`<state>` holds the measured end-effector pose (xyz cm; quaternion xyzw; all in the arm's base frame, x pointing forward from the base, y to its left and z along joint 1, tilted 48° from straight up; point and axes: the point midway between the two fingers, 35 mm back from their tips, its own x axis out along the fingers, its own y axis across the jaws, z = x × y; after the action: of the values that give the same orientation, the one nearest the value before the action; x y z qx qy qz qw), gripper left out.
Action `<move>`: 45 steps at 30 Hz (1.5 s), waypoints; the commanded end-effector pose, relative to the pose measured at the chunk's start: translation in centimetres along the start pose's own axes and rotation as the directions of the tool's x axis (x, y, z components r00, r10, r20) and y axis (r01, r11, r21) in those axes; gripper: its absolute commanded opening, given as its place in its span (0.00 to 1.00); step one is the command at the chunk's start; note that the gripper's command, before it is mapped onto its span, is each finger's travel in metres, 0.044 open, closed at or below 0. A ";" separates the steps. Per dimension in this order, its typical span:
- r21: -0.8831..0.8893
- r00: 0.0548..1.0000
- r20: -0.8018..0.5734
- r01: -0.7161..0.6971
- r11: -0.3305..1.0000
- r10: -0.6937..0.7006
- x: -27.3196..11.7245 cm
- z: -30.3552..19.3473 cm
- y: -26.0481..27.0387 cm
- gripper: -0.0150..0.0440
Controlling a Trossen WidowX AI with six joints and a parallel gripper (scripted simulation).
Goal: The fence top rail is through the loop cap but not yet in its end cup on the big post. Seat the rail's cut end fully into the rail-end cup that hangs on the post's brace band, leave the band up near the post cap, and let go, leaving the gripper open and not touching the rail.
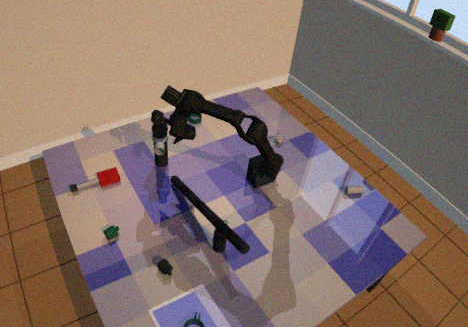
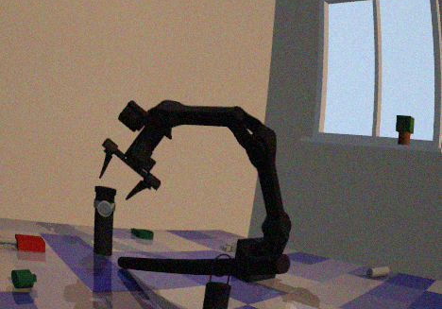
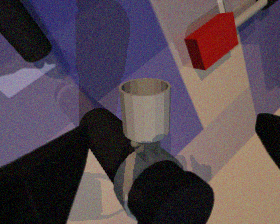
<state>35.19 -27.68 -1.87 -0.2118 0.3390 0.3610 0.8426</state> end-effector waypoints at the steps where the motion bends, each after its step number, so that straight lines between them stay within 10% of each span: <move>1: -0.013 1.000 -0.004 -0.004 1.000 0.004 0.9 -0.2 0.4 1.00; 45: -0.013 1.000 -0.002 -0.003 1.000 0.003 8.2 -0.1 1.4 1.00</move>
<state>38.10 -23.85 -7.17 -0.2244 0.3346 0.3594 0.8417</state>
